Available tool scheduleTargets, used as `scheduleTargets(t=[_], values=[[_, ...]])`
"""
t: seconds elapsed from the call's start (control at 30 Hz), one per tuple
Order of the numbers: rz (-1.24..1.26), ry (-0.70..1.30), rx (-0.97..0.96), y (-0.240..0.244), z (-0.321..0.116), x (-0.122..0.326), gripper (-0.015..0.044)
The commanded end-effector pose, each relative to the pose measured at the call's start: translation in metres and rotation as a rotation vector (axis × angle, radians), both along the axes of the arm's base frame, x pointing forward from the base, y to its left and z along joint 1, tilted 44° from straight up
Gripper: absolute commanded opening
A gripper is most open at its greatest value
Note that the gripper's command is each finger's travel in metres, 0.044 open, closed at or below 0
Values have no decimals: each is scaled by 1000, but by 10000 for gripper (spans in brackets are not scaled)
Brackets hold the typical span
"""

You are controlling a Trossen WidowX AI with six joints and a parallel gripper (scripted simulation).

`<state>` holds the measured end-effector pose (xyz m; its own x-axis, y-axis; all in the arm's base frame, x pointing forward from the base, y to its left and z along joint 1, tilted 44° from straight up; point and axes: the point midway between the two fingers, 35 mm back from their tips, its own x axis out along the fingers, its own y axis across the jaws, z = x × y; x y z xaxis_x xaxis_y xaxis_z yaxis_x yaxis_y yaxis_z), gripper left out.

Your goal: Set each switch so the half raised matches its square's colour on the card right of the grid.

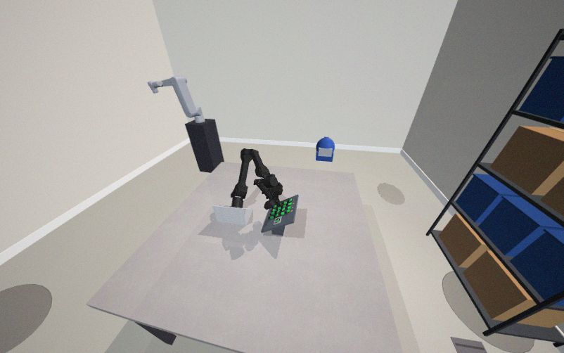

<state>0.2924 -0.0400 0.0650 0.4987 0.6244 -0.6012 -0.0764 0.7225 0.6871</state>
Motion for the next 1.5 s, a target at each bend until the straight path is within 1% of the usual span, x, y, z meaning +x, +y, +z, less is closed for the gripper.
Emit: scheduleTargets(t=[0.0,0.07,0.27,0.47,0.57,0.7,1.47], values=[[1,5,-13,-25,21,-14,0],[6,9,-9,-35,32,-24,0],[6,10,-8,-35,35,-26,0],[6,11,-6,-7,46,-46,0],[7,12,-7,-6,45,-45,0],[23,27,-8,13,27,-29,0],[24,27,-7,30,11,-16,0]])
